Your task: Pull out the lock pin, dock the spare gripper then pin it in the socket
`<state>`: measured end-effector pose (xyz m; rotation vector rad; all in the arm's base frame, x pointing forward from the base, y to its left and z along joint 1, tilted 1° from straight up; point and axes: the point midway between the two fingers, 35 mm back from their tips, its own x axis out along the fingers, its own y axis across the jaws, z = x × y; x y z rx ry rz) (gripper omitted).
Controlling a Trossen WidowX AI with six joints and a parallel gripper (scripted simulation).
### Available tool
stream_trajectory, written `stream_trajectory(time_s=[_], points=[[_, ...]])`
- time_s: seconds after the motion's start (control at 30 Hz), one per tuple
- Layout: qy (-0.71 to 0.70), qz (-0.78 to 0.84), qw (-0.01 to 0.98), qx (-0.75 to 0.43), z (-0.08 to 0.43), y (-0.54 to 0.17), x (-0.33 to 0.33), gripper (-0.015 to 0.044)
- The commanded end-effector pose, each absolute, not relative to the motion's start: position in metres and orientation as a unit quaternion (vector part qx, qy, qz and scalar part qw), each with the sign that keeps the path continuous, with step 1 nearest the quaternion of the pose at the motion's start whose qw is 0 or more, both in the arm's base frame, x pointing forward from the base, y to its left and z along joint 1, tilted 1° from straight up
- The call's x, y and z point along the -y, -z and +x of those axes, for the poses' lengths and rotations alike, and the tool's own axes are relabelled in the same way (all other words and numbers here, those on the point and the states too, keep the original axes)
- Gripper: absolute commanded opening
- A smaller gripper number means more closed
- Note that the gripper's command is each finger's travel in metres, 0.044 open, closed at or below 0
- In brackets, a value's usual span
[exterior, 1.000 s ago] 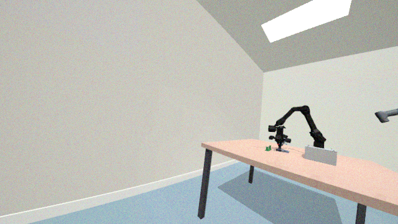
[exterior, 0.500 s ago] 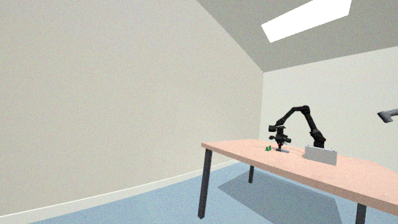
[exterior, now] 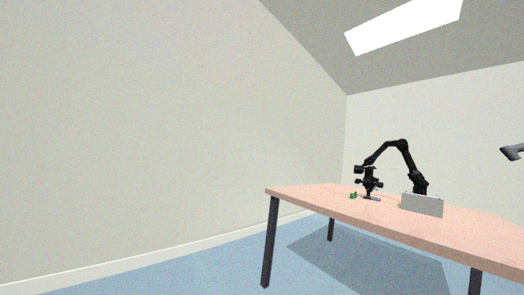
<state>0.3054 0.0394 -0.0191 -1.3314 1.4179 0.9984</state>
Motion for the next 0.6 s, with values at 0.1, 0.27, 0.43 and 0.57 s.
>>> stream_trajectory(time_s=[0.1, 0.27, 0.43, 0.57], points=[[-0.405, -0.542, 0.458, -0.577, 0.305, 0.019, -0.034, 0.0000], [-0.405, -0.542, 0.458, -0.577, 0.305, 0.019, -0.031, 0.0000], [-0.406, -0.541, 0.458, -0.577, 0.305, 0.019, -0.028, 0.0000], [-0.406, -0.541, 0.458, -0.577, 0.305, 0.019, -0.026, 0.0000]])
